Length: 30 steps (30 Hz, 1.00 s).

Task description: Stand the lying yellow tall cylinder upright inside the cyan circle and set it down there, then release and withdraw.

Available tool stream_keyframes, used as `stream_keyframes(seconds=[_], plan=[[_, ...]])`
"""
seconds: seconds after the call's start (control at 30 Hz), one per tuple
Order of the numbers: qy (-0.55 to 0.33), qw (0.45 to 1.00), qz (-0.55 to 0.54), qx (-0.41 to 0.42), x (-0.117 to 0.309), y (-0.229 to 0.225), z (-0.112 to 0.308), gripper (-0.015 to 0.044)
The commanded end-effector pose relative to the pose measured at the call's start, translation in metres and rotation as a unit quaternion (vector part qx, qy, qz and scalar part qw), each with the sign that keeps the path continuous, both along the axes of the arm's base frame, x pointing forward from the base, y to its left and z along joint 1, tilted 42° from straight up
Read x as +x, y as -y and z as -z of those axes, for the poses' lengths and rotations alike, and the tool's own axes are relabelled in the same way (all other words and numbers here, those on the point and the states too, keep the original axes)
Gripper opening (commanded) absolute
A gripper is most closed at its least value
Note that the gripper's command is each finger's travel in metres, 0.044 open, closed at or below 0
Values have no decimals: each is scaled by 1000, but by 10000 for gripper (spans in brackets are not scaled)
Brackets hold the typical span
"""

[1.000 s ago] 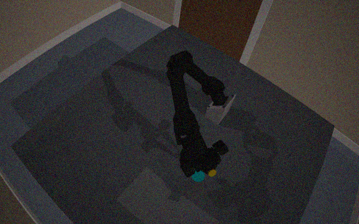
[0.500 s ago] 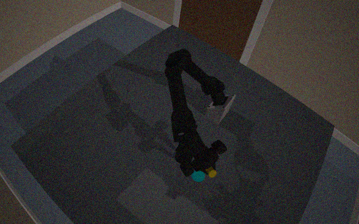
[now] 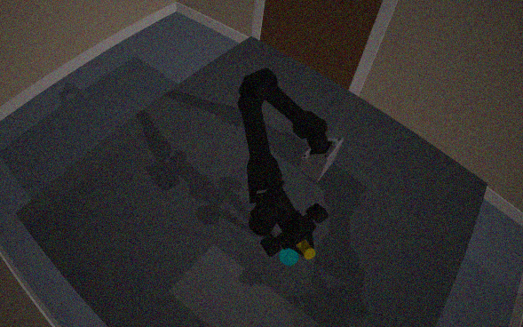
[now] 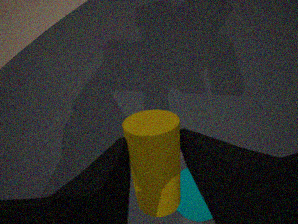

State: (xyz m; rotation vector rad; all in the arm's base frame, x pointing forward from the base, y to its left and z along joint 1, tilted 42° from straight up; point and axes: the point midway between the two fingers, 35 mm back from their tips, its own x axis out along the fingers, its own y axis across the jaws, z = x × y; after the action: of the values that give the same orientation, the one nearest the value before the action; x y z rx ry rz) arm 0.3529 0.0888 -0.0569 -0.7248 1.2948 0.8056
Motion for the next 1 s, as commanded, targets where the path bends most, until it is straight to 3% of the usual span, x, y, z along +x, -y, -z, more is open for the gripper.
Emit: stream_keyframes(seconds=[0.0, 0.97], plan=[[13, 1000, -6, 16, 1, -1, -4, 105], [82, 991, -33, 100, 1, 3, -13, 105]])
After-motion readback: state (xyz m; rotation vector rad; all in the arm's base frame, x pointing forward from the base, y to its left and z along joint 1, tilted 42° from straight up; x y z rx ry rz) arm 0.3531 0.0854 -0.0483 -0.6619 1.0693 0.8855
